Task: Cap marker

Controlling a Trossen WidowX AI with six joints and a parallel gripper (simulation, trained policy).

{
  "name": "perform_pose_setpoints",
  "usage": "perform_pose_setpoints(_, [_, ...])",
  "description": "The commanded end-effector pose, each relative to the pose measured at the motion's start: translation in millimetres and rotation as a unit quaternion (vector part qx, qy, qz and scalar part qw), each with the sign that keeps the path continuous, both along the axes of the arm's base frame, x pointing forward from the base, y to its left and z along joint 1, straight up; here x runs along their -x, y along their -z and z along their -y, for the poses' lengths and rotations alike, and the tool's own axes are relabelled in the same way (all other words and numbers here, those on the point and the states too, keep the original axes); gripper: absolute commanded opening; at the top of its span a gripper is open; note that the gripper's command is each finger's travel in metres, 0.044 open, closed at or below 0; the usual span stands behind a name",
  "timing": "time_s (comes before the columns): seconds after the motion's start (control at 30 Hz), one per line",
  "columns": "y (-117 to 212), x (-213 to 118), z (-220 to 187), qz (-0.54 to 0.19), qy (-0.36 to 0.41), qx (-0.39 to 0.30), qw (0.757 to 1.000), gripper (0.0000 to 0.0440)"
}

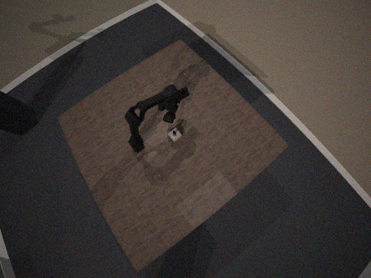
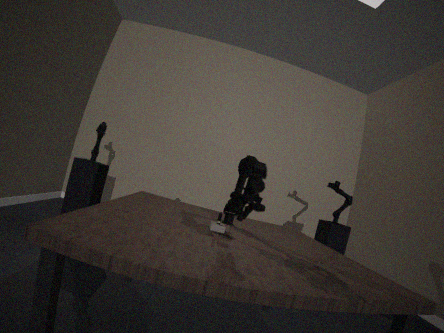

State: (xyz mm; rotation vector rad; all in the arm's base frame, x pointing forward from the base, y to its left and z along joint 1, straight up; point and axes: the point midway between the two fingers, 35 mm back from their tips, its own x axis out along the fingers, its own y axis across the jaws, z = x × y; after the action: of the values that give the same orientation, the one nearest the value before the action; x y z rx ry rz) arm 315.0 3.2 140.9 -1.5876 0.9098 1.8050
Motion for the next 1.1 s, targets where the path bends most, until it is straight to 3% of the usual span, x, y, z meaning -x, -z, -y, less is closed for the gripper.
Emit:
perform_pose_setpoints(0.0, [-13,8,12,0.002,0.004,-0.006,1.0,0.0045])
perform_pose_setpoints(0.63, [-31,49,75,-0.004,0.047,-0.019,0.999,0.0006])
perform_pose_setpoints(1.07, [-20,59,86,-0.006,0.057,-0.03,0.998,0.0])
